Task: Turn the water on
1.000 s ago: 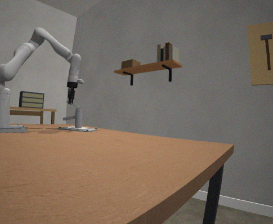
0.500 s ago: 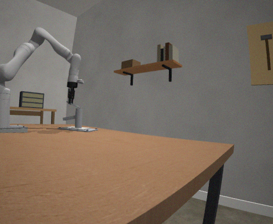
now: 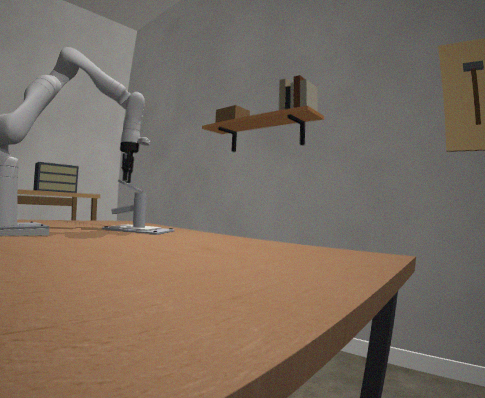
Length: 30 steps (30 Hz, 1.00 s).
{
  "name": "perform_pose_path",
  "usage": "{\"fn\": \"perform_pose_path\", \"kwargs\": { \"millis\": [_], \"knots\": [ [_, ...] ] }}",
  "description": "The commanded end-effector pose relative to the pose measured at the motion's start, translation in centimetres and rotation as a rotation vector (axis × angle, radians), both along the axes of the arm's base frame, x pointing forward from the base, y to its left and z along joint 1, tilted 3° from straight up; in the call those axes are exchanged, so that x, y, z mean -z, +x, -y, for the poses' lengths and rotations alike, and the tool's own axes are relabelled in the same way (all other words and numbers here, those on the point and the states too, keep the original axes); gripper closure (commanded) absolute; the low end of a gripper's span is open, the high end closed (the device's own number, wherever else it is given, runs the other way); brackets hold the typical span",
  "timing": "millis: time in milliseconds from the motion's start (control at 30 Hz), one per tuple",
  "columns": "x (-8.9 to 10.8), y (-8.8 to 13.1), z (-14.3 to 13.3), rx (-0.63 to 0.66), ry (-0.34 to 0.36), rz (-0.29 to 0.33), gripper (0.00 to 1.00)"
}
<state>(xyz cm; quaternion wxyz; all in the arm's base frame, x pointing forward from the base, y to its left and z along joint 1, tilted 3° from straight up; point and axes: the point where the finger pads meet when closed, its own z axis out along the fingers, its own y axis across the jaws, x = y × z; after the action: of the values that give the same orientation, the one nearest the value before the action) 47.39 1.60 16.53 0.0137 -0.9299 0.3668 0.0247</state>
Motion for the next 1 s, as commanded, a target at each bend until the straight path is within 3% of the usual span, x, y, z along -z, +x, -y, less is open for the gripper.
{"fn": "perform_pose_path", "kwargs": {
  "millis": [0, 567, 967],
  "knots": [
    [-1.3, 0.2, 0.1, 0.003, -0.002, 0.007, 0.29],
    [-5.2, 0.3, 0.2, 0.003, -0.002, 0.007, 0.29],
    [-6.0, 0.3, 0.2, 0.003, -0.002, 0.006, 0.29]
  ]
}}
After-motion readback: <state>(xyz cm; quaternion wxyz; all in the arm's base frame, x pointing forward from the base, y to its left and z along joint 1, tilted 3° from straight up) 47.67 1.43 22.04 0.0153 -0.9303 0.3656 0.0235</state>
